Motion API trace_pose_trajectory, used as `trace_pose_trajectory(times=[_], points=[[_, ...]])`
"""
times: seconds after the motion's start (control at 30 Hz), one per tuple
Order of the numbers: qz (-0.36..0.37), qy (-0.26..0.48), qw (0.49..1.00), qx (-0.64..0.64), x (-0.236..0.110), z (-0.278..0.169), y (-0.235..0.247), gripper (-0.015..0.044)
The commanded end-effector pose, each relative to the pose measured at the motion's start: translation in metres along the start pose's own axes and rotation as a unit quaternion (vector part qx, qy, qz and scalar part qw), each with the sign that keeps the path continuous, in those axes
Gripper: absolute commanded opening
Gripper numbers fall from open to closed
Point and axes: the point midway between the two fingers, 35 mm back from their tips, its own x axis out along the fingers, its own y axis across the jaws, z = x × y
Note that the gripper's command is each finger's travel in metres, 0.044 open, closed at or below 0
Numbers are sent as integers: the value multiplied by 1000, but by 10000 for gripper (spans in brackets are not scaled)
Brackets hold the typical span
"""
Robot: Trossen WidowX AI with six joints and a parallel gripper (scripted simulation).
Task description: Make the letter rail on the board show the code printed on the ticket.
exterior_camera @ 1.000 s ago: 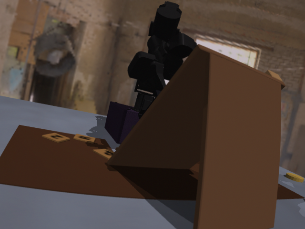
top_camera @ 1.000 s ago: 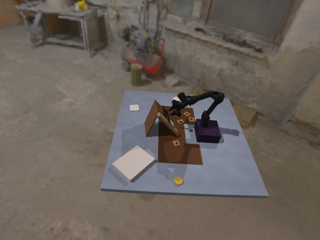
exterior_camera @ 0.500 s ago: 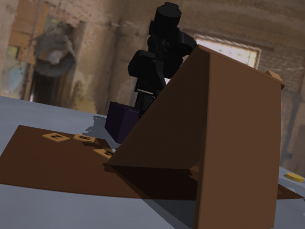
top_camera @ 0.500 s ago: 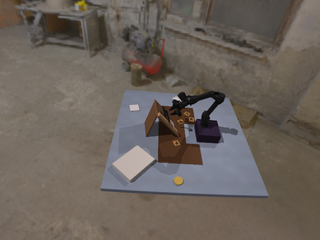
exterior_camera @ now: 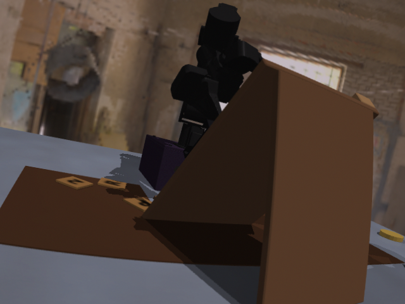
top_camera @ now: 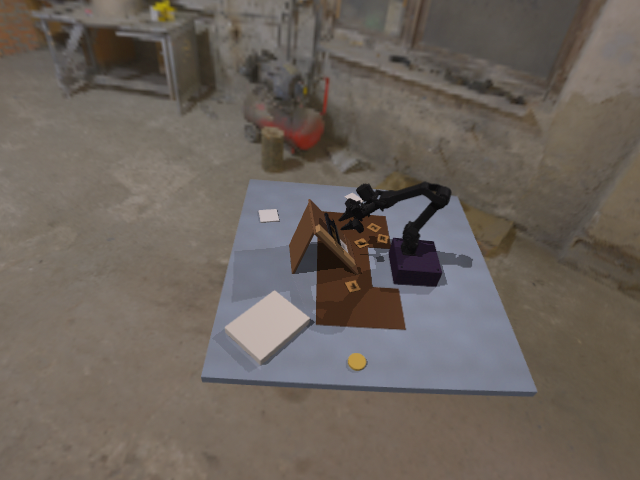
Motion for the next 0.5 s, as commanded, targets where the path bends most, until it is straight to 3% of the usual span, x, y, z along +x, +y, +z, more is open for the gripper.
trace_pose_trajectory(times=[0.0,0.07,0.43,0.47], points=[[1,-3,1000,-3,-1,3,0,295],[1,-3,1000,-3,-1,3,0,295],[0,0,1000,0,0,1,0,6],[0,0,1000,0,0,1,0,0]])
